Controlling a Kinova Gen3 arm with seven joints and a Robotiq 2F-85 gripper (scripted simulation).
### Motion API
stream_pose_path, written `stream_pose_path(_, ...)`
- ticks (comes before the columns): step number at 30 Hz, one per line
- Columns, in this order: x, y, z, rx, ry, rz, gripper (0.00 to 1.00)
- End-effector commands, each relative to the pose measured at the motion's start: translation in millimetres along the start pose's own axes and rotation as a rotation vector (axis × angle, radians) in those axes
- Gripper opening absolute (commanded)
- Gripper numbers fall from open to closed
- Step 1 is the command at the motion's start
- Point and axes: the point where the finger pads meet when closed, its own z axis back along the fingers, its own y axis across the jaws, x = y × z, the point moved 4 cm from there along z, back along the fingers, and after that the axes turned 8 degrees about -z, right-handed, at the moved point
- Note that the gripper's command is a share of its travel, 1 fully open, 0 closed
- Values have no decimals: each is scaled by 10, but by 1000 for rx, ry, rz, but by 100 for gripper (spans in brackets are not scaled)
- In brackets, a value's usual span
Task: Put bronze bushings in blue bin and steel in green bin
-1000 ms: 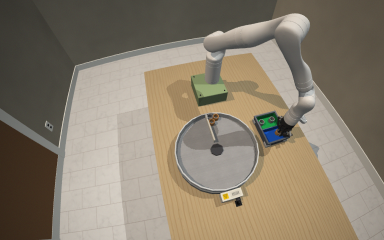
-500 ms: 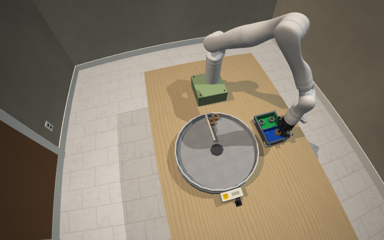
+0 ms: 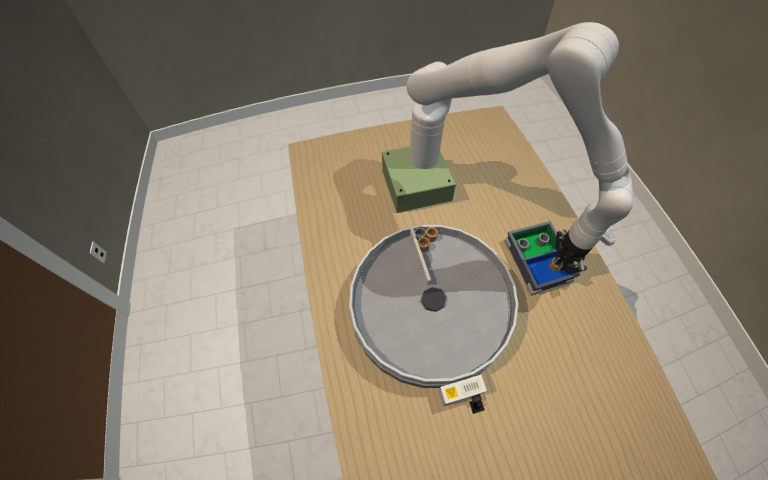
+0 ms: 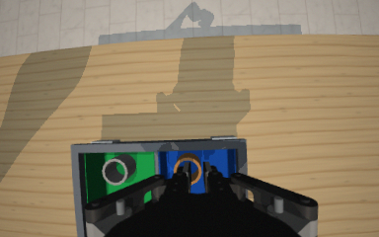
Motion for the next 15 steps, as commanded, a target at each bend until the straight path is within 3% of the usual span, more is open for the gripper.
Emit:
stream_pose_path(1,-6,10,21,3,2,0,16)
stream_pose_path(15,-6,10,50,3,2,0,16)
